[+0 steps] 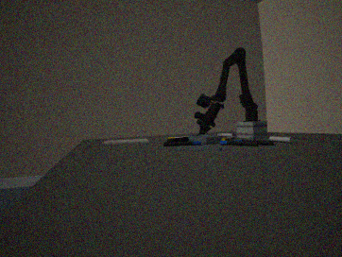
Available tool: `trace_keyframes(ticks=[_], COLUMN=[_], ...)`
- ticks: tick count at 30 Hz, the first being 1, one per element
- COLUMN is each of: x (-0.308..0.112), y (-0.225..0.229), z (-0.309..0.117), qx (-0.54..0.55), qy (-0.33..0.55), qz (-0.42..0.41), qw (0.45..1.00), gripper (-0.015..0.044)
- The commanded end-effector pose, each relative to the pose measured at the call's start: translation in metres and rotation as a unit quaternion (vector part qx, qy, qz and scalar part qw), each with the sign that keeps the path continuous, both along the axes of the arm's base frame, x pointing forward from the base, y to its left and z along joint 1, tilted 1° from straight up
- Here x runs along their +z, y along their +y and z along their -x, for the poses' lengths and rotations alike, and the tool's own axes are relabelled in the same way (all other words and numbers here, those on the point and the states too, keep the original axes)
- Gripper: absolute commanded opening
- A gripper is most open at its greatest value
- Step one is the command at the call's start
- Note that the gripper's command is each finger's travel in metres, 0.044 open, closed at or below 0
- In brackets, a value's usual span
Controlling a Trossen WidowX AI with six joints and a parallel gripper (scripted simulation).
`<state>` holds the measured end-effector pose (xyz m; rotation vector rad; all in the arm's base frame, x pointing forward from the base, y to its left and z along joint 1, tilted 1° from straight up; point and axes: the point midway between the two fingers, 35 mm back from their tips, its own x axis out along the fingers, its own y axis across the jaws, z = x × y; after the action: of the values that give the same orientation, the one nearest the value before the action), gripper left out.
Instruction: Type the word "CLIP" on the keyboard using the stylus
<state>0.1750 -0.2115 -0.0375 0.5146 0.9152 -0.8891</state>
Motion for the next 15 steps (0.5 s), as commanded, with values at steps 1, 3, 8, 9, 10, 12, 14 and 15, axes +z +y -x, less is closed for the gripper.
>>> trace_keyframes(ticks=[1, 3, 8, 9, 10, 12, 14, 15], x=[0.003, 0.007, 0.022, 0.026, 0.029, 0.036, 0.042, 0.046], y=[-0.001, -0.001, -0.002, -0.002, -0.002, -0.001, -0.001, 0.0], z=[0.0, -0.001, -0.001, -0.001, -0.001, 0.0, 0.0, 0.001], qx=[0.0, 0.0, 0.0, 0.0, 0.0, 0.0, 0.0, 0.0], qy=[0.0, 0.0, 0.0, 0.0, 0.0, 0.0, 0.0, 0.0], qz=[0.0, 0.001, 0.001, 0.001, 0.001, 0.001, 0.001, 0.001], qw=[1.0, 1.0, 1.0, 1.0, 1.0, 1.0, 1.0, 1.0], gripper=[0.0, 0.0, 0.0, 0.0, 0.0, 0.0, 0.0, 0.0])
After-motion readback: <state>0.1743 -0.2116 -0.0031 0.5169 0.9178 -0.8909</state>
